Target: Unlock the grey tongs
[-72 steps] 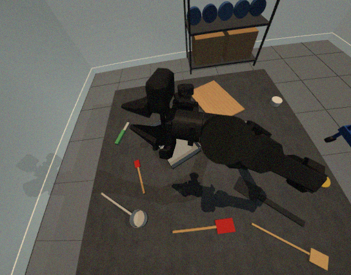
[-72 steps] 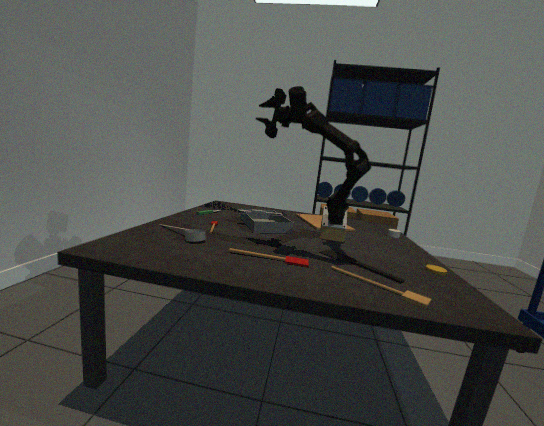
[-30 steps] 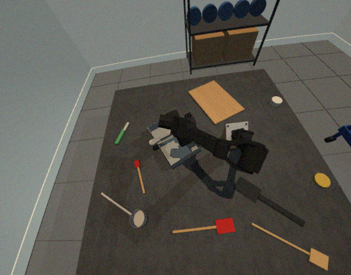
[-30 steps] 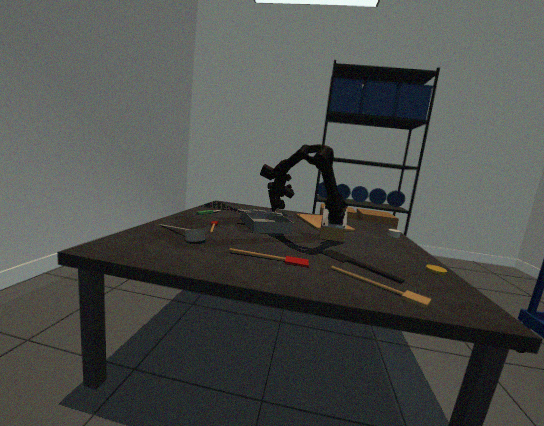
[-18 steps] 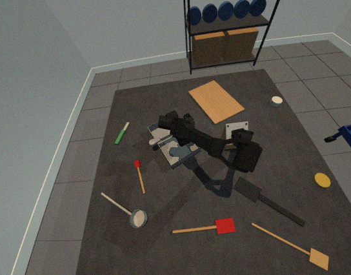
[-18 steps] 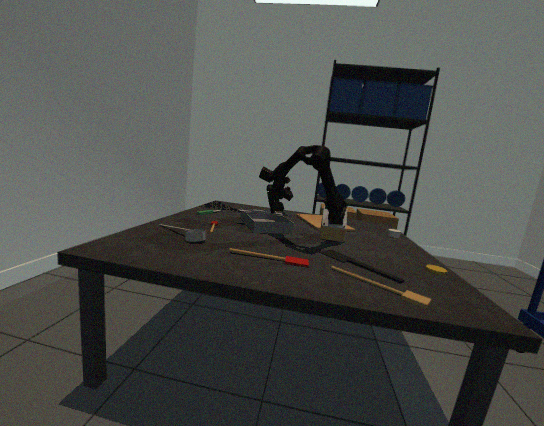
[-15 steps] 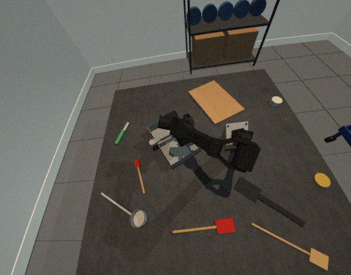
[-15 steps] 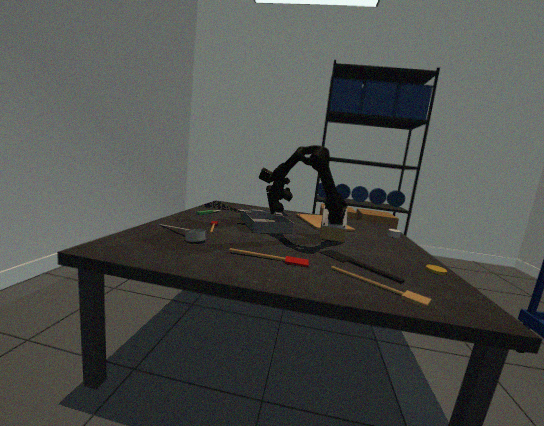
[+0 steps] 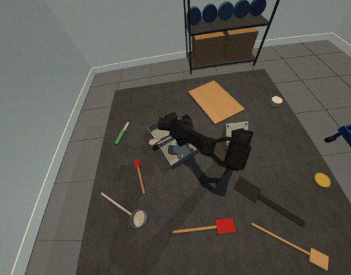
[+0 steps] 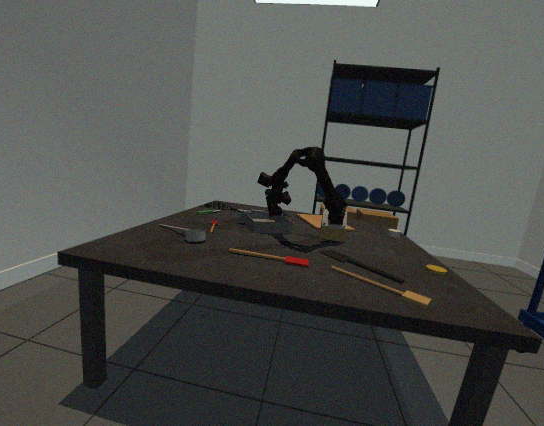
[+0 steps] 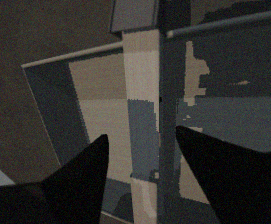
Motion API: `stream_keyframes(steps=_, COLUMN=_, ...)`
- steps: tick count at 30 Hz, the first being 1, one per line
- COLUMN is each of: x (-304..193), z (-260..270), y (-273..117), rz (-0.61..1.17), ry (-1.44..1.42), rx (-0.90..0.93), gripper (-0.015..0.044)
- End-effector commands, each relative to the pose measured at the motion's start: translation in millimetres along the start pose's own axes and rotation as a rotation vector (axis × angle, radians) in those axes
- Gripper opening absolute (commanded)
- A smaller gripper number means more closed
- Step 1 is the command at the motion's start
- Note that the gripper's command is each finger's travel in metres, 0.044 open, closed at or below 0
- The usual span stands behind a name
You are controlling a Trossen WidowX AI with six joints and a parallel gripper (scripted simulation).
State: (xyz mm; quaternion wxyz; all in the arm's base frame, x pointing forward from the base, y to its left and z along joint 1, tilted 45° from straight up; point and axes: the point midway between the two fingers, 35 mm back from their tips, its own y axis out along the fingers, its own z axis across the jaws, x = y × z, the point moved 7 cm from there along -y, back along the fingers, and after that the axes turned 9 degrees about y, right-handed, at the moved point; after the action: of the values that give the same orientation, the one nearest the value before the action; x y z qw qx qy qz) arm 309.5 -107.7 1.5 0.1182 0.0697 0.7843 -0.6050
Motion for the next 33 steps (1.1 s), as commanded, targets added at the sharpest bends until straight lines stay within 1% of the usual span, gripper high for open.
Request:
stream_keyframes(steps=1, x=2, z=0, y=9, rz=-0.010, ry=0.007, rx=0.002, gripper=0.0260)
stream_keyframes(steps=20, x=4, z=-1, y=36, rz=-0.009, ry=0.007, rx=0.001, gripper=0.0260)
stream_keyframes(steps=27, x=2, z=-2, y=31, rz=-0.001, ry=0.000, rx=-0.002, gripper=0.0076)
stream_keyframes(steps=33, x=2, z=-2, y=31, rz=-0.001, ry=0.000, rx=-0.002, gripper=0.0036)
